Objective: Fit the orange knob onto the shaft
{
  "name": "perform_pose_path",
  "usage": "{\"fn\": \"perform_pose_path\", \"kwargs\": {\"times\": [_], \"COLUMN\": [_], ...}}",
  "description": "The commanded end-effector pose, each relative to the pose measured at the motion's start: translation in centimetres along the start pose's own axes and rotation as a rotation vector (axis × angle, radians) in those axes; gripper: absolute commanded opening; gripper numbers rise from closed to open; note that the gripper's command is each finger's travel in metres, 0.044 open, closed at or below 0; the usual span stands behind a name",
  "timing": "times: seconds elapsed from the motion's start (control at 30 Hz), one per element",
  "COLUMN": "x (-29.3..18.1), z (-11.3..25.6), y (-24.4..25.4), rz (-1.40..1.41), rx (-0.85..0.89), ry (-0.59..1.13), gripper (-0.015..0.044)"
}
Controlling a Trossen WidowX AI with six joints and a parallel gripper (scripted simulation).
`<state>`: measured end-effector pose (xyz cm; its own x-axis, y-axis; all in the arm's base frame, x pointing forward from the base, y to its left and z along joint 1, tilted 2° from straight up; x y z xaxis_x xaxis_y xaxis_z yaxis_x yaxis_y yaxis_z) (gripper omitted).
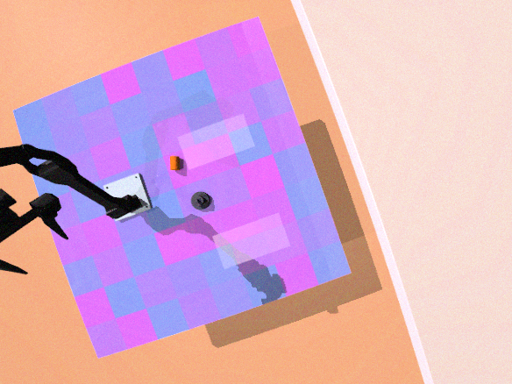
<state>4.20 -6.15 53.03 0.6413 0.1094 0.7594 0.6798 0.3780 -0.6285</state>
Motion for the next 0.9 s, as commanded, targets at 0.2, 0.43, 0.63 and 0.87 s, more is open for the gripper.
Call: {"fn": "perform_pose_path", "kwargs": {"times": [0.2,0.43,0.63,0.87], "x": [-1.5,-2.0,-1.9,-2.2], "z": [-6.2,-13.1,-16.0,-14.9], "y": [1.2,7.6,16.2,26.4], "rz": [-0.019,0.051,0.201,0.412], "rx": [0.272,0.617,0.888,1.108], "ry": [0.023,0.085,0.152,0.192], "gripper": [0.0440,0.0440,0.0440,0.0440]}}
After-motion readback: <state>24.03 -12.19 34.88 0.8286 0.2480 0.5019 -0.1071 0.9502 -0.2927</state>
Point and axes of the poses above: the point midway between the two fingers, 35 mm back from their tips, its own z axis back along the fingers, its own y axis across the jaws, x = y × z, the point moved 4 cm from there along z, back along the fingers, and after that the axes turned 5 degrees about -z, right-handed, at the moved point
